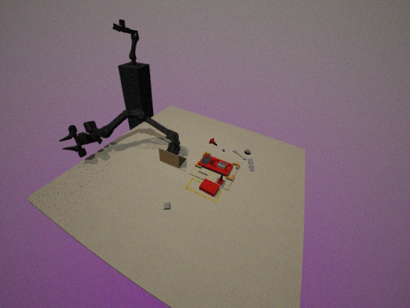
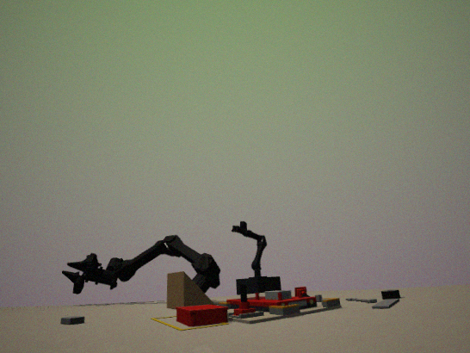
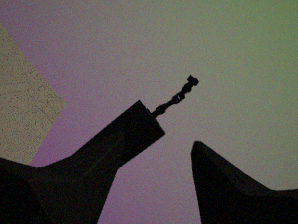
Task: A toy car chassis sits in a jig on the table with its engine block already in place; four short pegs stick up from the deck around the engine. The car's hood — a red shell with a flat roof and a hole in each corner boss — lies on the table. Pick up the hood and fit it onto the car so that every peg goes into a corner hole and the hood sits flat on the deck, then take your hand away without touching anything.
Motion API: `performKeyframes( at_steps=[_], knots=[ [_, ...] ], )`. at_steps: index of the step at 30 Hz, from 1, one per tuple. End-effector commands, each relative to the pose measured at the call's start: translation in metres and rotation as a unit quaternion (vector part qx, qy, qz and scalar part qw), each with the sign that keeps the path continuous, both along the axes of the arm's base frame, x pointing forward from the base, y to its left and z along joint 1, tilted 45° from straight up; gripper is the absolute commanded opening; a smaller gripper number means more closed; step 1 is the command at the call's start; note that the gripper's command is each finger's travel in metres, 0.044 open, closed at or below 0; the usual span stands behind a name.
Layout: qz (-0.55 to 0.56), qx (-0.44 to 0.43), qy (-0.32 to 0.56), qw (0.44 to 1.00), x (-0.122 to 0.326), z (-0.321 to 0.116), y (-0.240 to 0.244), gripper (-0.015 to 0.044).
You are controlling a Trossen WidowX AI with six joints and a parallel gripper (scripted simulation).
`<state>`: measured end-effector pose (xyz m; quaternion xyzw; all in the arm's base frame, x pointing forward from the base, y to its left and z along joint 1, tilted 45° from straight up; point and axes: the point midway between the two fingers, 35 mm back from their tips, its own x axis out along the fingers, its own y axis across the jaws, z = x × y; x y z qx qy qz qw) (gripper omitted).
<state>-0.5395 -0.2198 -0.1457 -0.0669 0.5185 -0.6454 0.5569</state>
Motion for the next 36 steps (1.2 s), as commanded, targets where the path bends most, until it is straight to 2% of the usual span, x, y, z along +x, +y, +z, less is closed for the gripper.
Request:
performKeyframes(
  at_steps=[1, 8, 9, 23, 36],
  knots=[
    [0.001, 0.000, -0.001, 1.000, 0.001, 0.000, -0.001, 0.0245],
    [0.036, 0.010, -0.075, 0.996, 0.043, -0.008, -0.055, 0.0429],
    [0.043, 0.013, -0.090, 0.995, 0.052, -0.010, -0.065, 0.0440],
    [0.158, 0.100, -0.241, 0.952, 0.219, -0.018, -0.200, 0.0440],
    [0.257, 0.236, -0.338, 0.874, 0.412, -0.007, -0.251, 0.0440]
  ],
)
